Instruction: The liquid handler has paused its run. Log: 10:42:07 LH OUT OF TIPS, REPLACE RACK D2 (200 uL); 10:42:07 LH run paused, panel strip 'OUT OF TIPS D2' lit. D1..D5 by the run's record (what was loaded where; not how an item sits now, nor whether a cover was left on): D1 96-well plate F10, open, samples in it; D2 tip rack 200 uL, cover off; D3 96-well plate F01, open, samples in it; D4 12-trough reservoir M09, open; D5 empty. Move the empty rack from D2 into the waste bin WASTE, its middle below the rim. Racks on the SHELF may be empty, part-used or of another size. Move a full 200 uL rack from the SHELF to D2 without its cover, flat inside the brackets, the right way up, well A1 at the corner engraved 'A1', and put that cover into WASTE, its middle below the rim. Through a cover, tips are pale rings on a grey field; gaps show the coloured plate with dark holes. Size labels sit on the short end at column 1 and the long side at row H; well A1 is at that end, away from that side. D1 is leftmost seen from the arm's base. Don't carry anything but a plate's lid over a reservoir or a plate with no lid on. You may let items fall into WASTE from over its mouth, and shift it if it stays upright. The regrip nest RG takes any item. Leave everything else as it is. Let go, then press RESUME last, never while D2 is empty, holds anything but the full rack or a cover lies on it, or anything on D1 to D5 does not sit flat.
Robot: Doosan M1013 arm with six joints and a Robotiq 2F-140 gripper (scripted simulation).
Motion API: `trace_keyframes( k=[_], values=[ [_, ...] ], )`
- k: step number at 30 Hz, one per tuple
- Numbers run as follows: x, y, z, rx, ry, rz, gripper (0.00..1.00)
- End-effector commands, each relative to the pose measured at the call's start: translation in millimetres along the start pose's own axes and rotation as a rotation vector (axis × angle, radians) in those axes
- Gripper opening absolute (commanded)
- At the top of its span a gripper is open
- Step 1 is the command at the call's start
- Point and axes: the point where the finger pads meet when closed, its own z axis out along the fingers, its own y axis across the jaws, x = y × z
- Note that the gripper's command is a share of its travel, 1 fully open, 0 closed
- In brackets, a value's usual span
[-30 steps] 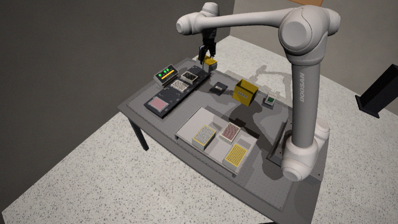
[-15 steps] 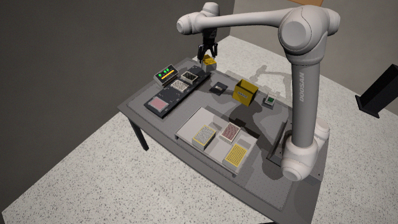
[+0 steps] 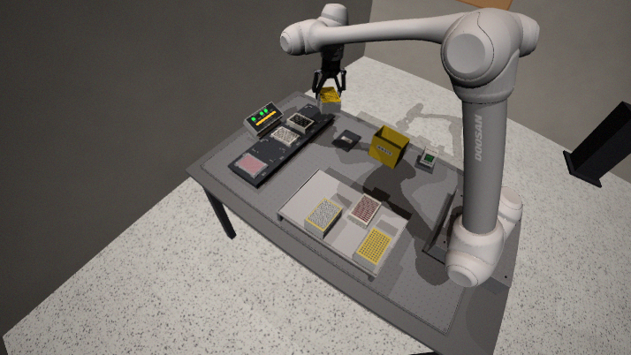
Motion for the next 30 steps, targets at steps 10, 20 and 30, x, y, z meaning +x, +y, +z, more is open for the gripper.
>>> trace_keyframes(
  k=[10,20,30],
  values=[
    [13,15,-0.2,0.0,0.0,0.199,0.0],
    [31,35,-0.2,0.0,0.0,0.399,0.0],
    [31,35,-0.2,0.0,0.0,0.559,0.0]
  ],
)
